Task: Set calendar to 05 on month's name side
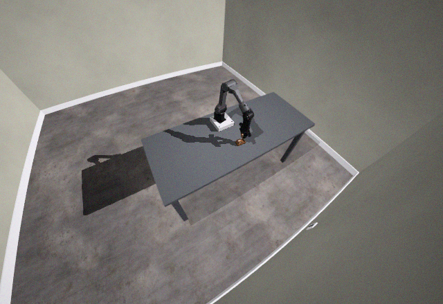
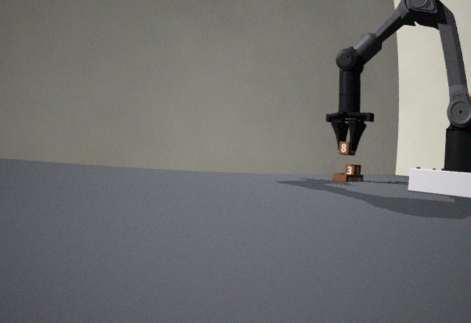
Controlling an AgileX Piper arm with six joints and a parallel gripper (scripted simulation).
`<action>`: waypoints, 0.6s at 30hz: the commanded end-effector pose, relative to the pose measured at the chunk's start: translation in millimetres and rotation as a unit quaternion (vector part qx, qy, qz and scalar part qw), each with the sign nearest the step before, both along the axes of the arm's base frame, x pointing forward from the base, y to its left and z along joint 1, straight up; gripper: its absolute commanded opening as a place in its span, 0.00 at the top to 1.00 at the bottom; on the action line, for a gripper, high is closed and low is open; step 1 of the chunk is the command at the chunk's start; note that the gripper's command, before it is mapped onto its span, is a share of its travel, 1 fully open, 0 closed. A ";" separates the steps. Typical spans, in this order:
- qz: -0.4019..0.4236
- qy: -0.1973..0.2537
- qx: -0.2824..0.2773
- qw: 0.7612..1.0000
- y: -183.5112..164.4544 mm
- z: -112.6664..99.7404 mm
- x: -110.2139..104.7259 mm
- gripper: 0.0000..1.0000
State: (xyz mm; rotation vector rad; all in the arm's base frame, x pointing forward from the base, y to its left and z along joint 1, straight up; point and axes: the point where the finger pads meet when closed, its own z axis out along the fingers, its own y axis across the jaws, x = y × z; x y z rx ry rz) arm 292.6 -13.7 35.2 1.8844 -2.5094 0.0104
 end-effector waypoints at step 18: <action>0.000 0.000 0.000 1.000 -1.5 -44.3 0.8 0.63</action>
